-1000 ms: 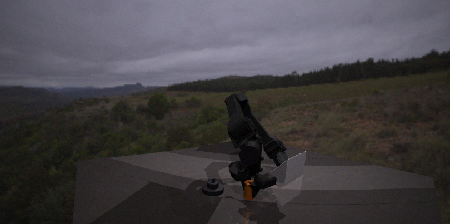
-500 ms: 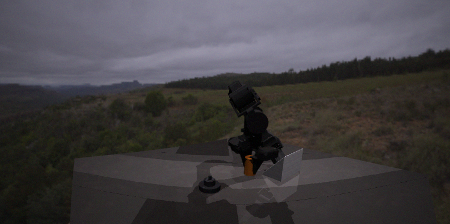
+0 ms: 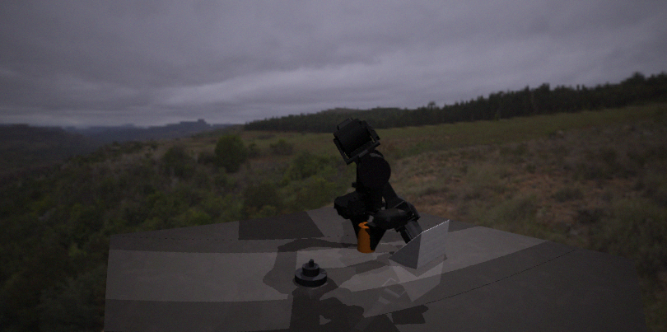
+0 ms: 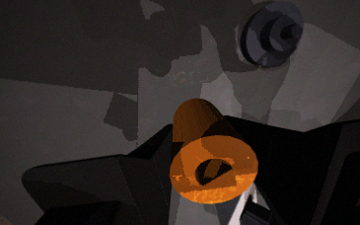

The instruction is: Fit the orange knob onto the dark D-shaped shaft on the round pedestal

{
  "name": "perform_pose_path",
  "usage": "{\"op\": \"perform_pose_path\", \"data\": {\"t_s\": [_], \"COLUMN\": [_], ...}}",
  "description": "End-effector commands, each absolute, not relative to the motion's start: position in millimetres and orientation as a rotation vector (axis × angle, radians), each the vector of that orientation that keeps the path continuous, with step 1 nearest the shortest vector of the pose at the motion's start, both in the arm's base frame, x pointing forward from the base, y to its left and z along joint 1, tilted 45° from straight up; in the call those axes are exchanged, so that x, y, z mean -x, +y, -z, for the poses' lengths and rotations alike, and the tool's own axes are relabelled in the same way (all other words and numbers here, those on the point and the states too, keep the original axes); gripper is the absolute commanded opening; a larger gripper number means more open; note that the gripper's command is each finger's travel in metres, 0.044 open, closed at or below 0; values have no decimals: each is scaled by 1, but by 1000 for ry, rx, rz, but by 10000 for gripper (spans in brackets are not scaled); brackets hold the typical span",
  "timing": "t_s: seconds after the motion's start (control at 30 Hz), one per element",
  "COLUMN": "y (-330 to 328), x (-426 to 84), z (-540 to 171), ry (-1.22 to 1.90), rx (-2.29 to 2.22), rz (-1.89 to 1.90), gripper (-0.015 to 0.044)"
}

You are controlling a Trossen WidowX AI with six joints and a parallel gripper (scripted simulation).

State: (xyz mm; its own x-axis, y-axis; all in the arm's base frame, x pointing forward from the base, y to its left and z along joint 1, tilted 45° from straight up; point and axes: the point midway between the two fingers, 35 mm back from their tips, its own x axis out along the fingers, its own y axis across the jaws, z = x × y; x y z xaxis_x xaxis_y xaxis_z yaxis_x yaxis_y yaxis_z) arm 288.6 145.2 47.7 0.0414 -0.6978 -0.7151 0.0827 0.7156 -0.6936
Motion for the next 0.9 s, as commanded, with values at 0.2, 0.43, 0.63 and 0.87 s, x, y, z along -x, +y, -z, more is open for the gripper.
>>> {"op": "perform_pose_path", "data": {"t_s": [0.2,0.43,0.63,0.87], "y": [125,108,92,74], "x": [-305,-315,-322,-329], "z": [-64,-73,-81,-90], "ry": [1401,1401,1400,1398], "rx": [536,534,534,537], "rz": [628,626,625,627], "gripper": [0,0,0,0]}}
